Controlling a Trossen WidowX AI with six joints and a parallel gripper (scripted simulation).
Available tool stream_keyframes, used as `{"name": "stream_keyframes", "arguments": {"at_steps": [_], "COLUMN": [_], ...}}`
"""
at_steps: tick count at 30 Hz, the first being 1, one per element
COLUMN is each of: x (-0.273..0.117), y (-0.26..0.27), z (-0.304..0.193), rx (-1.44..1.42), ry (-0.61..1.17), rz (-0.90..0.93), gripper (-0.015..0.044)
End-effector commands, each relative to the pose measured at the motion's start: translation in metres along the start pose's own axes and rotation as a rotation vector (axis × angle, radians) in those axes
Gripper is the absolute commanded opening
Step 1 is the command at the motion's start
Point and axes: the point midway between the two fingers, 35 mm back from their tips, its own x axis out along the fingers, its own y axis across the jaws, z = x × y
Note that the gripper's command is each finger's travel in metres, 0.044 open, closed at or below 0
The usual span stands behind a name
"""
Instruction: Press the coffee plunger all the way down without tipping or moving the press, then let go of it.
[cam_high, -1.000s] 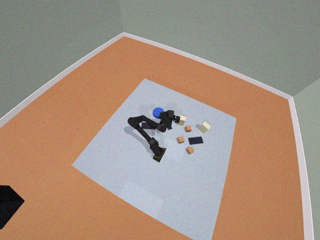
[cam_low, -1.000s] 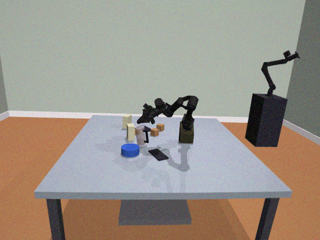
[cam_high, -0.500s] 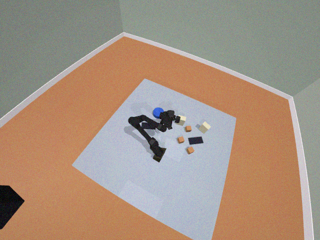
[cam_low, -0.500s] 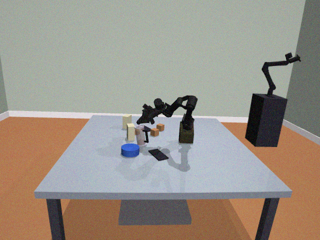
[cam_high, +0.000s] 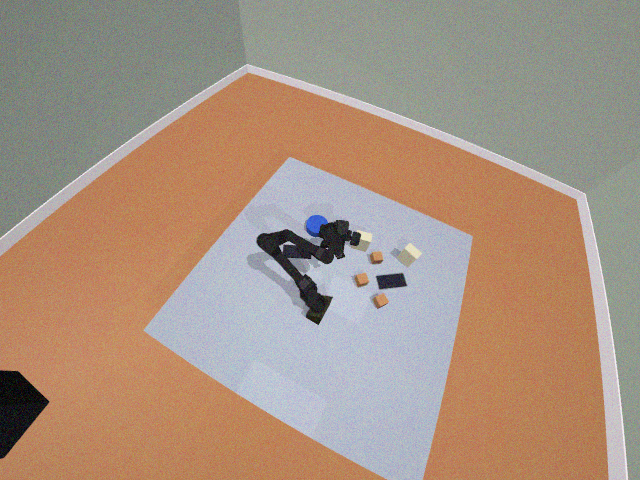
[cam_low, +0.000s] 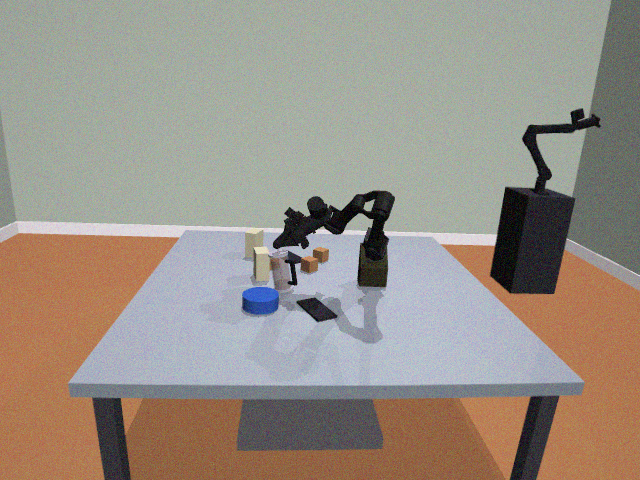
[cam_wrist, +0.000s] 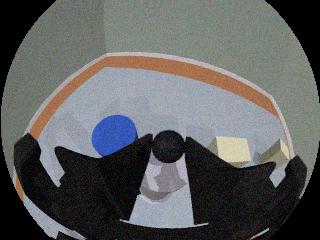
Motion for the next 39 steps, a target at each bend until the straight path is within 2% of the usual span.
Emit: {"name": "stream_keyframes", "arguments": {"at_steps": [1,3,15,21,28,39], "x": [0.000,0.000,0.000,-0.007,-0.057,-0.059], "y": [0.000,0.000,0.000,-0.002,0.006,0.007], "z": [0.000,0.000,0.000,0.009,0.056,0.056], "rx": [0.000,0.000,0.000,0.000,0.014,0.014], "ry": [0.000,0.000,0.000,0.006,0.016,0.016], "rz": [0.000,0.000,0.000,-0.005,-0.008,-0.006], "gripper": [0.0117,0.0117,0.0432,0.0440,0.0440,0.0440]}}
